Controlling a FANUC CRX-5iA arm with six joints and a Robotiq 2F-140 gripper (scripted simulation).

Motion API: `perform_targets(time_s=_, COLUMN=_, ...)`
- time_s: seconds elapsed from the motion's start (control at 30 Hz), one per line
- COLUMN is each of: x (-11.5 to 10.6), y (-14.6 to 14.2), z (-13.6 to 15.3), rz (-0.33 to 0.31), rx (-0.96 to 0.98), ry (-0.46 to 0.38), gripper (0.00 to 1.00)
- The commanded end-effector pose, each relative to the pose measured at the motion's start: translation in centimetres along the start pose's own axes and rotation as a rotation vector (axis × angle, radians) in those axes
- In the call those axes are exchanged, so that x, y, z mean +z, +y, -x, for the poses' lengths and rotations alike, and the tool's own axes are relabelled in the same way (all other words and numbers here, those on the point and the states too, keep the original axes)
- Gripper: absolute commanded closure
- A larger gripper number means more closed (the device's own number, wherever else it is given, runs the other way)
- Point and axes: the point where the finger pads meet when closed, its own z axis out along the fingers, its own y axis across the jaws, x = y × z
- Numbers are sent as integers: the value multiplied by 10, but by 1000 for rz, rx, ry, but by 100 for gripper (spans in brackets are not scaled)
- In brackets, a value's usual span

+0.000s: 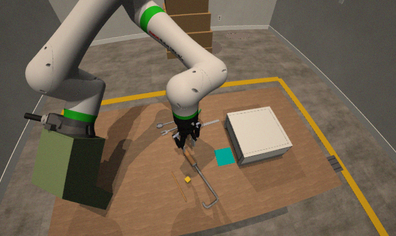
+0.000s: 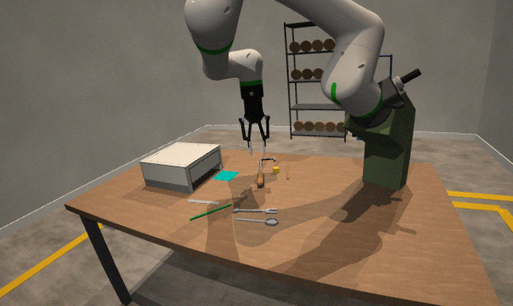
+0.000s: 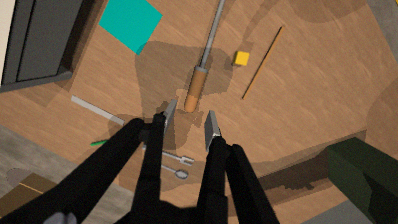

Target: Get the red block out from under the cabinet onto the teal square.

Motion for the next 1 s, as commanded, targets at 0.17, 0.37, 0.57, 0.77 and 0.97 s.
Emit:
perform_targets(time_s=0.17, x=29, y=0, z=0, rz=0, rx=0, ry=0, gripper=66)
perform_targets(time_s=0.37, x=47, y=0, z=-1, rz=0, rx=0, ry=0, gripper=66)
perform_targets(time_s=0.57, x=66, y=0, z=-1, rz=0, rx=0, ry=0, gripper=66)
perform_targets(time_s=0.77, x=75, y=0, z=-1, rz=0, rx=0, ry=0, gripper=66)
perform_targets(time_s=0.97, x=85, y=0, z=-1, rz=0, rx=0, ry=0, gripper=66)
